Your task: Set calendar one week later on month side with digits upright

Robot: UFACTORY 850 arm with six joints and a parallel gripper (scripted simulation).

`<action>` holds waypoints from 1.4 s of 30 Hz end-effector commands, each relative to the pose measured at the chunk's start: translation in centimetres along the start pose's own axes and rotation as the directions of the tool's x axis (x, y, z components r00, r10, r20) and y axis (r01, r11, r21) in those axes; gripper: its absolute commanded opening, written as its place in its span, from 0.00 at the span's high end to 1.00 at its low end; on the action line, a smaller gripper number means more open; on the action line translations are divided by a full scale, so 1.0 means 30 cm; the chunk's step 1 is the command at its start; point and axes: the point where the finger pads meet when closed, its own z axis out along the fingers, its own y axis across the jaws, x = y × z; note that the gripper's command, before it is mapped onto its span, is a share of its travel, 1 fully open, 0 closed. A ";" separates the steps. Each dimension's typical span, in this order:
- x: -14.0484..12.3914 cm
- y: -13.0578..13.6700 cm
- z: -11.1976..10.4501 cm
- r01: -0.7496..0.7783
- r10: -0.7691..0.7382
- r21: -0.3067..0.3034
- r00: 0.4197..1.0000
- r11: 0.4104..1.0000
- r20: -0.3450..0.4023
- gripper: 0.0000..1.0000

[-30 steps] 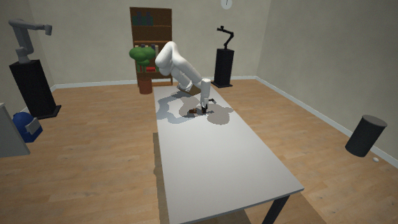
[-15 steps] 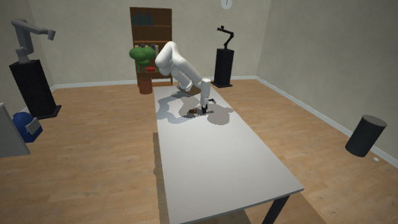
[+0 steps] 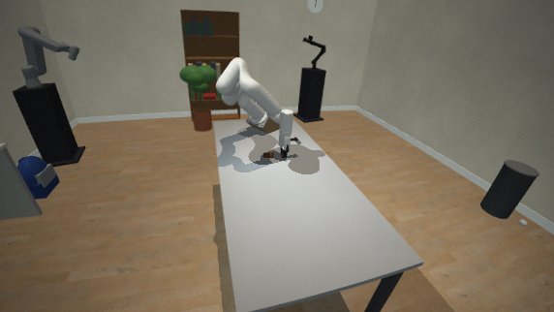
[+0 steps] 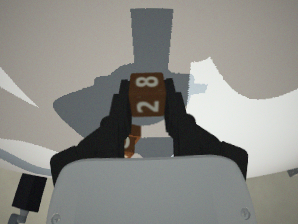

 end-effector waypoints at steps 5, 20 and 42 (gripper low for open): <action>0.001 0.002 -0.001 0.000 0.000 -0.001 1.000 1.000 0.000 0.73; 0.001 0.002 -0.001 0.000 0.000 -0.001 1.000 1.000 0.000 0.57; 0.001 0.002 -0.081 0.000 0.000 -0.001 1.000 1.000 0.000 0.53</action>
